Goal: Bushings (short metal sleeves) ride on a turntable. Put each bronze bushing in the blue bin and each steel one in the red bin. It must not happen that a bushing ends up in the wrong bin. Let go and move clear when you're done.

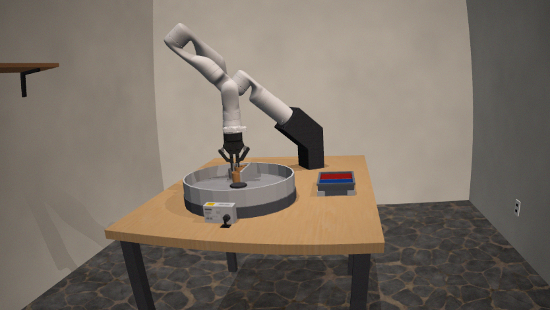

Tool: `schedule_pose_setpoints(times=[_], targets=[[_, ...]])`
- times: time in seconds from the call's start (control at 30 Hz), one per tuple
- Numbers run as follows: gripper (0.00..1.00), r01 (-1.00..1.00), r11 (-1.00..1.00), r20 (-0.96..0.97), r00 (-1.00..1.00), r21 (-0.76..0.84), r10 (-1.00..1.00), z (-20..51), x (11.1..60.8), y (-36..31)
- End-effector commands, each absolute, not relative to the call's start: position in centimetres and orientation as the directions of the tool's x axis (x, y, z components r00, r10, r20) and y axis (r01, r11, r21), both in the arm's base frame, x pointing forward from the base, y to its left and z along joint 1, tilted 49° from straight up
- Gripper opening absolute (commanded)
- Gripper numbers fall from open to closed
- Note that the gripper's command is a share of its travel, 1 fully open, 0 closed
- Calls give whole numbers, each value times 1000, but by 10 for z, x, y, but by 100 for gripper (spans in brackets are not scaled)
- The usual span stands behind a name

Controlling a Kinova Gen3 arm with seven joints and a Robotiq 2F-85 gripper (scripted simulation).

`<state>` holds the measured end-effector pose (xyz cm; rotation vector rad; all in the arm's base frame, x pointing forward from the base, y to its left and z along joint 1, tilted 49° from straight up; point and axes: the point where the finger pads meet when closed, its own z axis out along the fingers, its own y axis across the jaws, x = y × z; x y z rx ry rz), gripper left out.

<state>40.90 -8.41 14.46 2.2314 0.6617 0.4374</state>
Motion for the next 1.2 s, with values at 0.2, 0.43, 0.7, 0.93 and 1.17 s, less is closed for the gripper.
schedule_pose_setpoints(times=[0.2,0.43,0.7,0.93,1.17], targets=[[0,328,-579,98,806,746,583,146,405,-82],[0,325,-580,102,806,747,583,147,406,-81],[0,327,-580,100,806,746,583,149,404,-79],[0,328,-579,98,806,746,583,150,402,-79],[0,326,-580,102,806,746,583,152,403,-77]])
